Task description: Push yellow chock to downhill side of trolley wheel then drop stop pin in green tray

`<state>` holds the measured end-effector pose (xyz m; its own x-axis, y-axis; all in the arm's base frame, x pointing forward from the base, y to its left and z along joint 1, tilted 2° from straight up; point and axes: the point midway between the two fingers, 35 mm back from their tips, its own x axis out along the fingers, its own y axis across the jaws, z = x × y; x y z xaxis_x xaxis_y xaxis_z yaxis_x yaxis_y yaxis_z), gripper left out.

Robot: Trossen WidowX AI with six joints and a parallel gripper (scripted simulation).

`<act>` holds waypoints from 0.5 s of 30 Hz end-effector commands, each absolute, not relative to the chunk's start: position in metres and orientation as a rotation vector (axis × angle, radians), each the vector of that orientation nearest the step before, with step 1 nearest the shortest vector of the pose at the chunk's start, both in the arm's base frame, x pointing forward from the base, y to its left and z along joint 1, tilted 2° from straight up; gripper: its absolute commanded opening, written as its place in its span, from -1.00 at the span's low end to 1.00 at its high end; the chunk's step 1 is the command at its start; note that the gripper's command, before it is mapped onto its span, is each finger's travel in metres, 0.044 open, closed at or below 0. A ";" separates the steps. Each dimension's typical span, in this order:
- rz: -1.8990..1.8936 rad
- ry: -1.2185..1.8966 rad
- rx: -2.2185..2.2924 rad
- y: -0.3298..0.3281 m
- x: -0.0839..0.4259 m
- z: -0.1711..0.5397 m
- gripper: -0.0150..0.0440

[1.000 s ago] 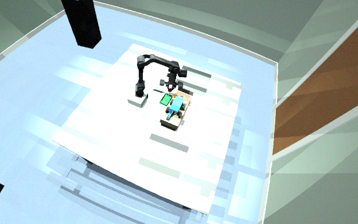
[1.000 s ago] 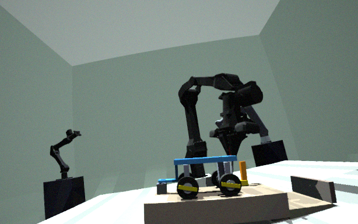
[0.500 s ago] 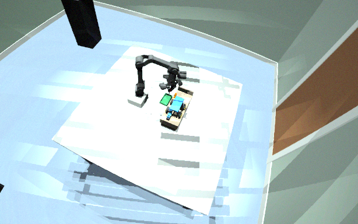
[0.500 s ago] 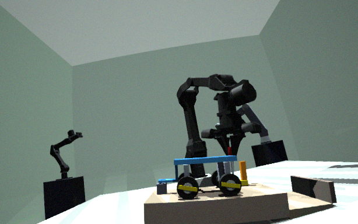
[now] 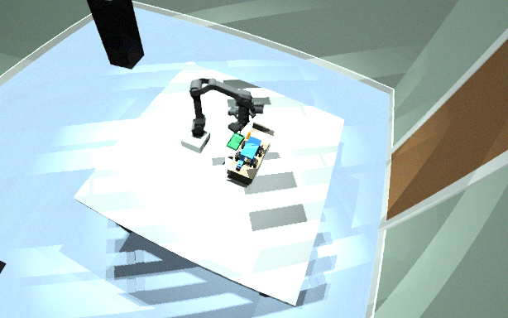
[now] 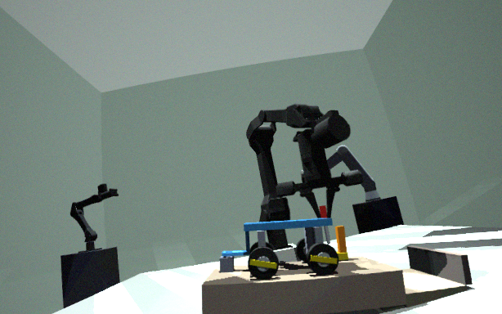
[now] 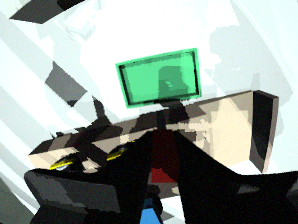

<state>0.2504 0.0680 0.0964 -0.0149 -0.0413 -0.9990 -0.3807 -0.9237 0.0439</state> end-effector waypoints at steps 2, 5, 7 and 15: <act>2.092 0.278 -2.086 0.068 0.250 0.098 -0.49; 2.102 0.254 -2.095 0.067 0.250 0.098 -0.49; 2.102 0.254 -2.095 0.067 0.250 0.098 -0.49; 2.126 0.209 -2.107 0.069 0.236 0.086 -0.49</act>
